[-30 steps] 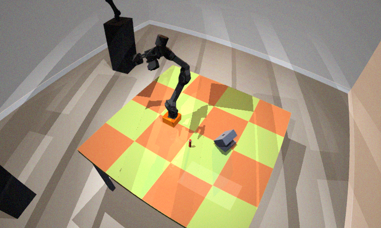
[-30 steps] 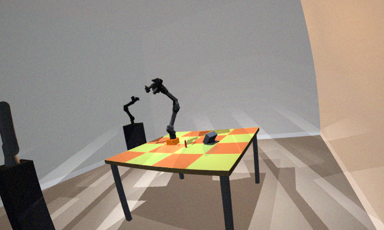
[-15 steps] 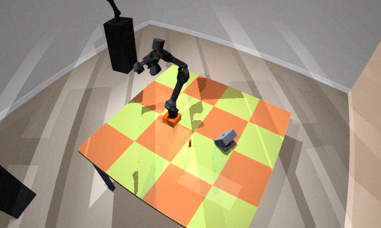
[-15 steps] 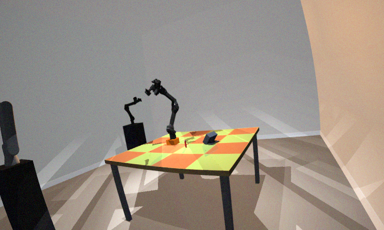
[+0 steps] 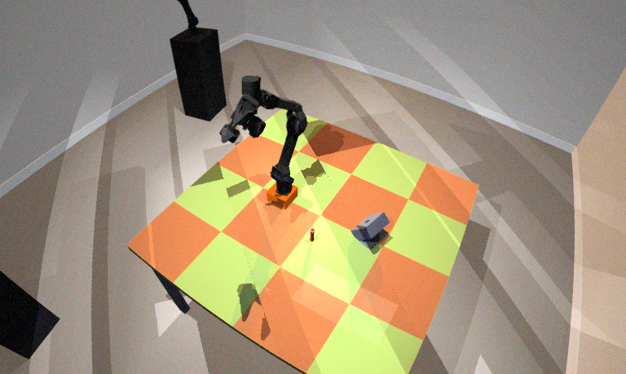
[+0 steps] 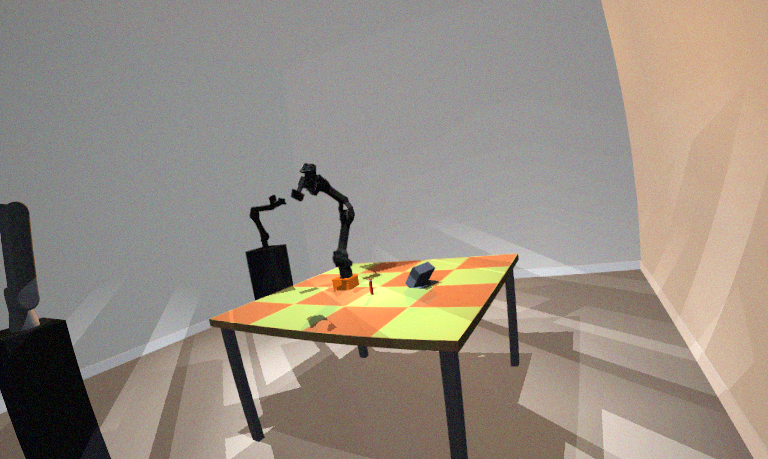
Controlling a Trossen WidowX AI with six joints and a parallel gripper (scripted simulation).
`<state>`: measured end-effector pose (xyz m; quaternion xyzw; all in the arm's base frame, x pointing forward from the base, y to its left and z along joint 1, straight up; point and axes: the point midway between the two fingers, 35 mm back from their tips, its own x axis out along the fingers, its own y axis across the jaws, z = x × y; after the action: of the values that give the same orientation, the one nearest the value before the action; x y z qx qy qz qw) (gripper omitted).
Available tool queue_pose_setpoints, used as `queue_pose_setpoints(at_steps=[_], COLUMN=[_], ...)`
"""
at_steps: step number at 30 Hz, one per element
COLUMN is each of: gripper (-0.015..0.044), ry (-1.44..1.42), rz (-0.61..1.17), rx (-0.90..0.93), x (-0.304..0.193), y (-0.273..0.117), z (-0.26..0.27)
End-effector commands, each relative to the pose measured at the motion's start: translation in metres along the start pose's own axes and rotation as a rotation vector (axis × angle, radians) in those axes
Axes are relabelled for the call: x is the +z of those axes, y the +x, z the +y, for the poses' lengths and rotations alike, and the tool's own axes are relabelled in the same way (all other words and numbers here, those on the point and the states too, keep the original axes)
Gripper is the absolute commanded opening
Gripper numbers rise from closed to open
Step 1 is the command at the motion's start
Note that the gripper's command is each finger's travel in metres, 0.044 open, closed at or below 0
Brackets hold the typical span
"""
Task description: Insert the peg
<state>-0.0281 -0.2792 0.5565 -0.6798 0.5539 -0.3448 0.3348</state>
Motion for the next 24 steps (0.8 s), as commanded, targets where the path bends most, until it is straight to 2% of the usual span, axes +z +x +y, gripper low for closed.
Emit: queue_pose_setpoints(at_steps=[1,24], gripper=[0.044,0.044], ry=[0.091,0.589], rz=[-0.044,-0.301], rx=[0.048,0.345], x=[0.014,0.127], y=[0.014,0.069], z=[0.019,0.09])
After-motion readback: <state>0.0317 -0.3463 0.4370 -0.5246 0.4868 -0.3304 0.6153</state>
